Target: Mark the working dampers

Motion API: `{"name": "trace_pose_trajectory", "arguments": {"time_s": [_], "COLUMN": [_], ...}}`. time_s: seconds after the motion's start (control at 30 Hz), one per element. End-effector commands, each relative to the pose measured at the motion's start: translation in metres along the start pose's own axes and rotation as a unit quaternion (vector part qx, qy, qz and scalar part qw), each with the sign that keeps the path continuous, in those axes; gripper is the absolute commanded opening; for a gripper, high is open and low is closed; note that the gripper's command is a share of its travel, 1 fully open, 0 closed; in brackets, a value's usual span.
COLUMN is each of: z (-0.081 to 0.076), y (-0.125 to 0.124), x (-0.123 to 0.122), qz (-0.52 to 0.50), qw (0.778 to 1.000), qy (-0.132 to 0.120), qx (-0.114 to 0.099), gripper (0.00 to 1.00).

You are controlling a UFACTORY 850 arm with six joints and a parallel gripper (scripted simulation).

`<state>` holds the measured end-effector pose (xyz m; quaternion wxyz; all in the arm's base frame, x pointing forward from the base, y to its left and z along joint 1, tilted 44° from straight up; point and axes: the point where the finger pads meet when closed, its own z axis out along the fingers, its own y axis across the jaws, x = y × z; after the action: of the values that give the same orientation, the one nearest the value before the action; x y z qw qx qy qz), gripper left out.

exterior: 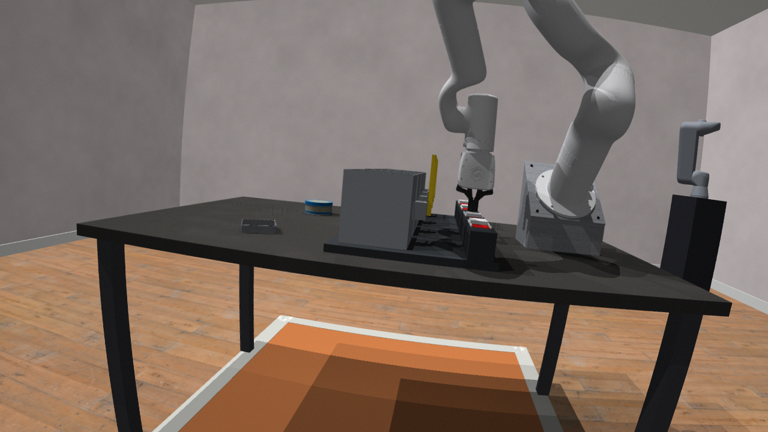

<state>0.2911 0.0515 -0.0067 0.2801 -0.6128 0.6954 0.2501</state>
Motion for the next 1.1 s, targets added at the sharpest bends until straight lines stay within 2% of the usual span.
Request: {"name": "trace_pose_trajectory", "arguments": {"time_s": [0.0,1.07], "z": [-0.0003,-0.0003], "y": [-0.0006,-0.0006], "x": [-0.0012,-0.0053], "qz": [0.000,0.000], "qw": [1.000,1.000], "qy": [0.000,0.000], "qx": [0.001,0.001], "gripper": [0.00,0.00]}}
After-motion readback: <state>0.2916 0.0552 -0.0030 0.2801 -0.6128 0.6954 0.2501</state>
